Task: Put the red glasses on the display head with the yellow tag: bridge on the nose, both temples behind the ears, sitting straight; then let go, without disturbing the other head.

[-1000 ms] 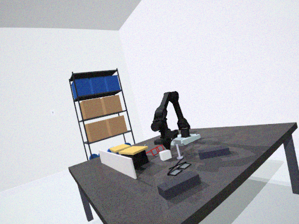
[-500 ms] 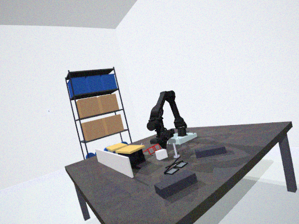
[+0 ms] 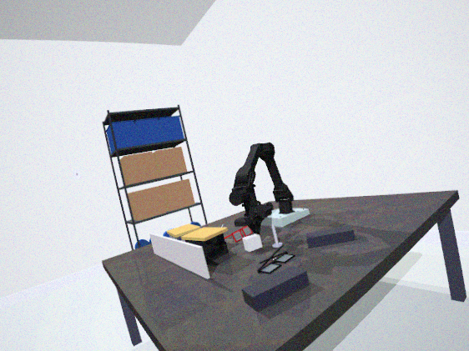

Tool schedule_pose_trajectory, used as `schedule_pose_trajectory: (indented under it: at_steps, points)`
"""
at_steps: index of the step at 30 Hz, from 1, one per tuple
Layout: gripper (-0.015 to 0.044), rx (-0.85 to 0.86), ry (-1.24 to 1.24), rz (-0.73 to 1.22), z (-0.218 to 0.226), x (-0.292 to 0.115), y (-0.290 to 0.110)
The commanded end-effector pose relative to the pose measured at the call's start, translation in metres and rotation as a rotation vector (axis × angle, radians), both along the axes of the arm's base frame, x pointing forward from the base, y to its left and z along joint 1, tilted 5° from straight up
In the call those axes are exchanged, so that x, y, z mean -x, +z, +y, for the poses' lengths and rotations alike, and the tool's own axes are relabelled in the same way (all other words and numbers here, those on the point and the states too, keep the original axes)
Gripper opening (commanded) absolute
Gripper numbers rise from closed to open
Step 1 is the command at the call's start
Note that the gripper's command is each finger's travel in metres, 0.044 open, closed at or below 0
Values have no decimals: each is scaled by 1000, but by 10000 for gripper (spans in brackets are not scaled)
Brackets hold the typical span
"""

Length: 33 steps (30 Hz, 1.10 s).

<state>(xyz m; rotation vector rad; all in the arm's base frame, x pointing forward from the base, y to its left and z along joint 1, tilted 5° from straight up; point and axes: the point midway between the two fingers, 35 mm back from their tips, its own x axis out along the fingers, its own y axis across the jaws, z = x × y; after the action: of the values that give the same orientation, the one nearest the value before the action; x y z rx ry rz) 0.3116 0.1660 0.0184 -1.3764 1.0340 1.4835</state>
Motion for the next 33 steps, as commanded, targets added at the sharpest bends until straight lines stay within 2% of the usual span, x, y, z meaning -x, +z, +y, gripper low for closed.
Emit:
schedule_pose_trajectory:
  at_steps: [1, 10, 18, 25, 33]
  points:
    - [0, -2, 4, 7, 1, -2, -3]
    - [0, -2, 4, 6, 2, -5, -1]
    - [0, -1, 4, 10, -15, 36, 56]
    - [0, -1, 4, 10, -16, 38, 58]
    - [200, -6, 7, -12, -14, 31, 60]
